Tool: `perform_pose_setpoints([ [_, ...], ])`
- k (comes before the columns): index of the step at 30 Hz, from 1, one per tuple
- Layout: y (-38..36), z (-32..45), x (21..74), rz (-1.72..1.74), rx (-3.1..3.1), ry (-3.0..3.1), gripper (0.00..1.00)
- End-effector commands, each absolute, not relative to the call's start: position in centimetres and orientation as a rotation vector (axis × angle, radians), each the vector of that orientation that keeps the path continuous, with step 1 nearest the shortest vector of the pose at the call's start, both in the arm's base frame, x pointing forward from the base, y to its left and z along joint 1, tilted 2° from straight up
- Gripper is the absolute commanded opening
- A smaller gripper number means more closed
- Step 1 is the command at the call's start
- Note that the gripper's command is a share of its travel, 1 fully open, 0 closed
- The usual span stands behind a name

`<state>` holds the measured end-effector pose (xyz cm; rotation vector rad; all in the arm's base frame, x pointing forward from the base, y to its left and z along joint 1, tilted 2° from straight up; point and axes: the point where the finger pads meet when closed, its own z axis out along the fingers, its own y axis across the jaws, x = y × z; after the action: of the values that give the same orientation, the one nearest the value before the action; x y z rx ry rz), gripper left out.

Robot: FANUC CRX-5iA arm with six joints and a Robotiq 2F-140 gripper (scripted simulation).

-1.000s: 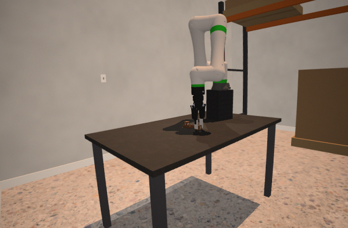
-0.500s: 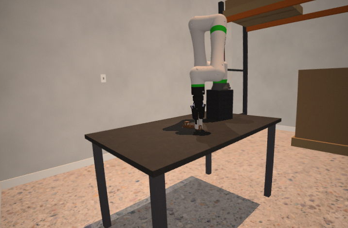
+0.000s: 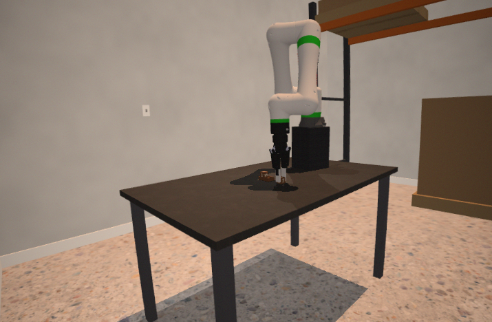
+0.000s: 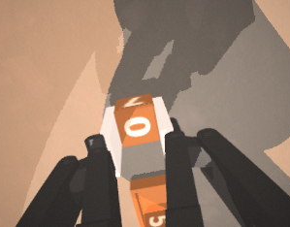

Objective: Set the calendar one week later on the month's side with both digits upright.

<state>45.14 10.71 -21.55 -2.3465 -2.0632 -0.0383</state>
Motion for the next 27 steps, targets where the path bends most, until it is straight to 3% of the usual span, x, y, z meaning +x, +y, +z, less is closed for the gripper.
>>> perform_pose_setpoints([
  [1,10.7,-21.5,45.2,-0.039,-2.347,-2.063,0.17],
  [18,10.7,-21.4,45.2,-0.039,-2.347,-2.063,0.17],
  [27,10.6,-17.5,45.1,-0.039,-2.347,-2.063,0.17],
])
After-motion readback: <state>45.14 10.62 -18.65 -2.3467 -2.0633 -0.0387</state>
